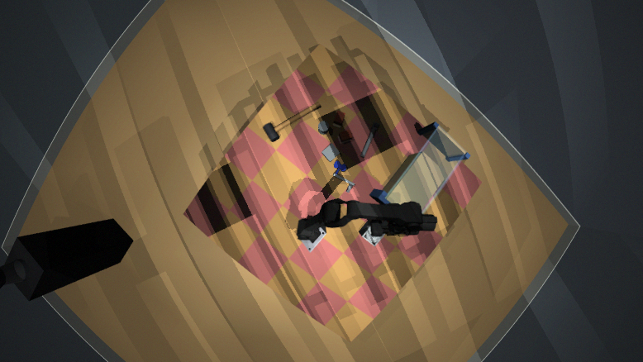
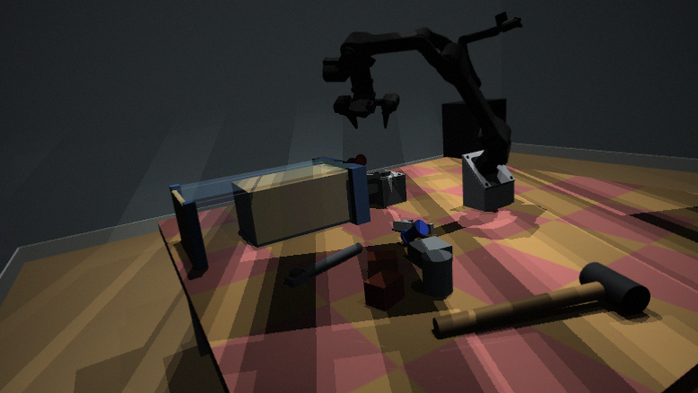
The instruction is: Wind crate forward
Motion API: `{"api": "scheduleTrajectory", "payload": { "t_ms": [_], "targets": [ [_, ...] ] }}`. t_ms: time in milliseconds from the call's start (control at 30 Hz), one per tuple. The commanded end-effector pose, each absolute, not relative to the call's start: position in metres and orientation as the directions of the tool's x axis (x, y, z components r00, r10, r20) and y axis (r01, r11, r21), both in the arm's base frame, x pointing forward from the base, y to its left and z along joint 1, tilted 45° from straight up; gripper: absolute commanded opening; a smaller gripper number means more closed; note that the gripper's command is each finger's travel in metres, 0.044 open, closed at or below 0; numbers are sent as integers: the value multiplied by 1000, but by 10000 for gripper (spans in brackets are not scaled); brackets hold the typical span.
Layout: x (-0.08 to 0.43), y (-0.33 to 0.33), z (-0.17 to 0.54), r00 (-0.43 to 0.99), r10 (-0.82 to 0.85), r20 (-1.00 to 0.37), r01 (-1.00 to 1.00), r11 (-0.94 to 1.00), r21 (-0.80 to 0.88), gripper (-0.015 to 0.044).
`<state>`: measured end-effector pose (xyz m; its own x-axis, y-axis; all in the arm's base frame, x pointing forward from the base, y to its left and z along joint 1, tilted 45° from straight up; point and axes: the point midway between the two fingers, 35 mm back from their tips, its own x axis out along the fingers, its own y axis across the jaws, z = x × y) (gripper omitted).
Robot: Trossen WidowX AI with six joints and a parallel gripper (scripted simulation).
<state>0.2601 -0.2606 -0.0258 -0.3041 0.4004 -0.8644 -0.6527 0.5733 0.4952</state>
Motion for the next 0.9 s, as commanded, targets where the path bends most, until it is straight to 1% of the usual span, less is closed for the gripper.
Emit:
{"api": "scheduleTrajectory", "payload": {
  "t_ms": [0, 100, 200, 300, 867],
  "targets": [
    [254, -263, -32, -296, 428, -854, -650, 565, 509, 440],
    [221, -281, -46, -219, 533, -817, -640, 554, 533, 440],
    [184, -295, -60, -108, 627, -772, -637, 552, 538, 440],
    [157, -303, -69, -12, 679, -734, -638, 560, 528, 440],
    [155, -304, -70, -5, 682, -732, -638, 561, 527, 440]
  ]
}}
